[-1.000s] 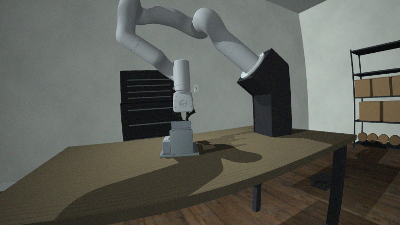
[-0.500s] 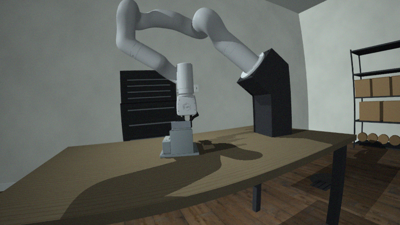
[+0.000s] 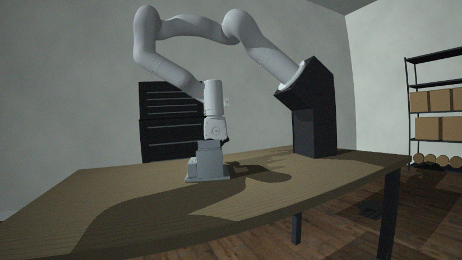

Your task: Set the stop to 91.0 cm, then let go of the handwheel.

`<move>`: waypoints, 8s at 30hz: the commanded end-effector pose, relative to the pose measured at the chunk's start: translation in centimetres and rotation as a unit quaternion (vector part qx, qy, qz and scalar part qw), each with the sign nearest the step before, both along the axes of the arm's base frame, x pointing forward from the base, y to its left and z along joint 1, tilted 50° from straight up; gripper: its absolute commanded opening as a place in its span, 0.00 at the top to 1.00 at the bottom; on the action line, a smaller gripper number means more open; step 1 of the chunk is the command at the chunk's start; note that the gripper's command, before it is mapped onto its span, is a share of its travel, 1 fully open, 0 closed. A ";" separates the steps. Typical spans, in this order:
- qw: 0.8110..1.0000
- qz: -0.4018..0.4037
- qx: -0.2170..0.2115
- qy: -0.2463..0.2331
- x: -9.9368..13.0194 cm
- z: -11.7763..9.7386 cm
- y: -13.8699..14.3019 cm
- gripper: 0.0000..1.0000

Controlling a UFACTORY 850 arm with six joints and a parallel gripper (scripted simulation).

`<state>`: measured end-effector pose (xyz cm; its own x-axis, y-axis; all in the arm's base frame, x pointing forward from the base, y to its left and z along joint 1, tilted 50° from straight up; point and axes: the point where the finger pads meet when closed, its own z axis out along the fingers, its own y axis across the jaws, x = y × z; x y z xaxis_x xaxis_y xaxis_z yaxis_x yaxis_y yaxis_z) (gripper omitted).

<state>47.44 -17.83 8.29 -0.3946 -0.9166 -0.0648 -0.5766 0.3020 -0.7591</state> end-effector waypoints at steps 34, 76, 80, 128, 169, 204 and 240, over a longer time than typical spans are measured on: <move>1.000 0.000 -0.001 -0.002 2.4 5.9 -1.5 0.94; 1.000 0.000 -0.001 -0.002 -2.7 3.3 0.9 0.94; 1.000 0.000 -0.001 -0.002 -2.6 2.7 0.9 0.94; 1.000 0.000 -0.001 -0.002 1.0 0.0 -0.4 0.94; 1.000 0.000 -0.001 -0.002 2.3 0.6 -1.0 0.94; 1.000 0.000 -0.001 -0.002 2.4 0.7 -1.1 0.94; 1.000 0.000 -0.001 -0.002 3.5 3.3 -1.7 0.94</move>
<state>50.96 -19.54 11.04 -0.3947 -0.9165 -0.0650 -0.5733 0.3010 -0.7621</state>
